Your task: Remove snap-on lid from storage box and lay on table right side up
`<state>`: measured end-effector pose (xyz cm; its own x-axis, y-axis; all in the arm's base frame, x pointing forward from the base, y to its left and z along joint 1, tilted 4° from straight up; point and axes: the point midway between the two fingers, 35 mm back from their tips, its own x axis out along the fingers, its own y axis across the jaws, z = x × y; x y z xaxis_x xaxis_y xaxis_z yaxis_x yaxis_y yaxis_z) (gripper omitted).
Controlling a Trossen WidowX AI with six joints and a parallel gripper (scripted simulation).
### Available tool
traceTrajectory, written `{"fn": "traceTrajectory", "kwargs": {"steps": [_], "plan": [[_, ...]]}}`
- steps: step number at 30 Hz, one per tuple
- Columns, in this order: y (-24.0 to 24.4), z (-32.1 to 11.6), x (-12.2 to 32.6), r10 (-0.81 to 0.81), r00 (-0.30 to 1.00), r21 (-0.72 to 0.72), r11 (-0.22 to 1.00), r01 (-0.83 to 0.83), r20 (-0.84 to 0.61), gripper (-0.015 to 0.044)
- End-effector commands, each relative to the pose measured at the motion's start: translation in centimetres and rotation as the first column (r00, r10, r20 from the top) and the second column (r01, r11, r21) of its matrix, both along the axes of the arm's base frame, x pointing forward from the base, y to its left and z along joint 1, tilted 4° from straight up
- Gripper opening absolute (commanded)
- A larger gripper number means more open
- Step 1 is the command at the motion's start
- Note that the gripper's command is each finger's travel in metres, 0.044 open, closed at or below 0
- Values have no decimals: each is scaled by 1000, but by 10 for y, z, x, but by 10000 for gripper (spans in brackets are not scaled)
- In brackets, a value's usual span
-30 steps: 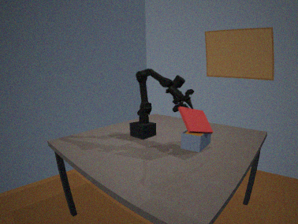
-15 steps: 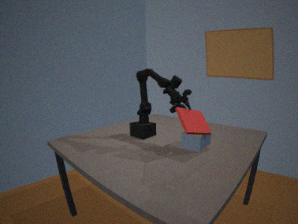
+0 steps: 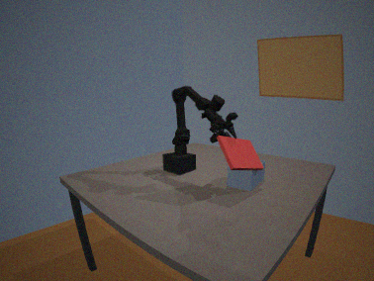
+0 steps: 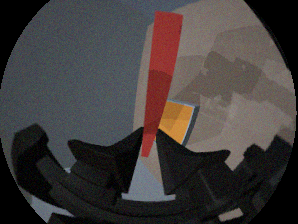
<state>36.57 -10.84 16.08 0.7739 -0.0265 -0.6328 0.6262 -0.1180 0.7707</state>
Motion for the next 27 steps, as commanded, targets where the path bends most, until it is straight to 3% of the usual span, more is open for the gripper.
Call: {"fn": "traceTrajectory", "kwargs": {"steps": [1, 27], "plan": [[-12, 1, 0, -4, 1000, -7, 1000, 4, 3, 0], [-64, -2, -8, -4, 1000, -12, 1000, 4, 2, 0]]}}
